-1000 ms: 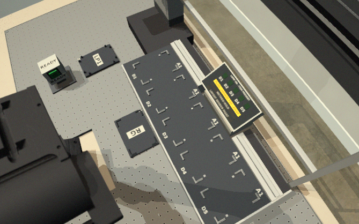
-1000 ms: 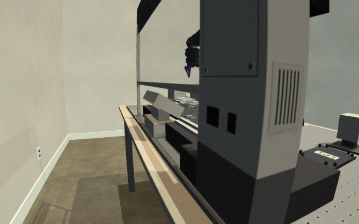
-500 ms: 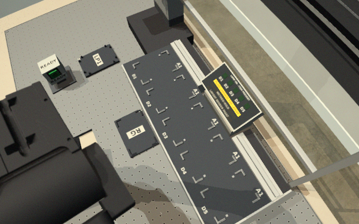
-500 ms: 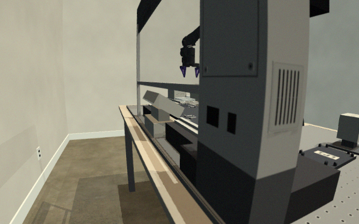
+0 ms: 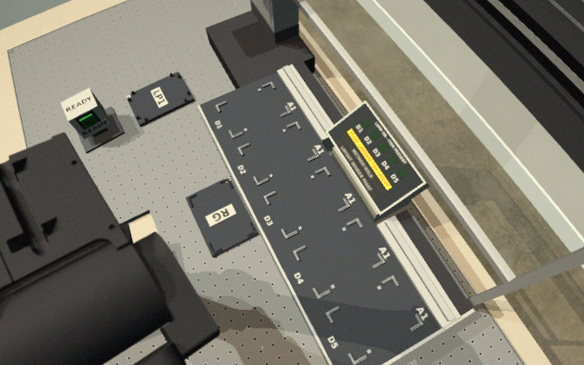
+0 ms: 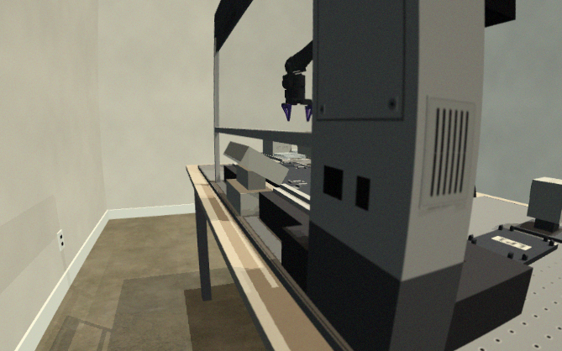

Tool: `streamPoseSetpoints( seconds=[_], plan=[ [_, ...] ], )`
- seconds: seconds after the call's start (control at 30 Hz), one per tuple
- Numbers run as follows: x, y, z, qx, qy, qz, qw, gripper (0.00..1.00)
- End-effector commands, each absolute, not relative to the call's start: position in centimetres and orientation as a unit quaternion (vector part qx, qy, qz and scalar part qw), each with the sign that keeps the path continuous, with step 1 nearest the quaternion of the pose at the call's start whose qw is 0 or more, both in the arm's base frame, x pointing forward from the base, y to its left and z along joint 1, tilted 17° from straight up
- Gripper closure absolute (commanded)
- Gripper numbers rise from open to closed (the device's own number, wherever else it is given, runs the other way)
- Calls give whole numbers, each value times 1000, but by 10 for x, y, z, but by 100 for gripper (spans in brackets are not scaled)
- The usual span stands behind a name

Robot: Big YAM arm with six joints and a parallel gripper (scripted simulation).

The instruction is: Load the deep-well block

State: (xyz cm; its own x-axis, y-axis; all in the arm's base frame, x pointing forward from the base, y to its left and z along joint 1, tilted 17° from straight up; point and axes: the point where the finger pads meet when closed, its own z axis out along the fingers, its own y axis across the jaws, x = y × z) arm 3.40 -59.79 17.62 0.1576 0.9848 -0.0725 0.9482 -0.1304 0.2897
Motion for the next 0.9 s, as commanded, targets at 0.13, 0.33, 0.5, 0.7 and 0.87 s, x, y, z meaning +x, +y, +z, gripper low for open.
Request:
streamPoseSetpoints(
  seconds=[0.13,0.33,0.5,0.7,0.87],
  plan=[
    [27,-607,199,753,638,51,153,0],
    [27,-607,199,753,638,51,153,0],
    [55,-616,204,752,639,55,150,0],
    [74,-618,210,752,639,55,150,0],
    [98,-621,217,752,639,56,151,0]
  ],
)
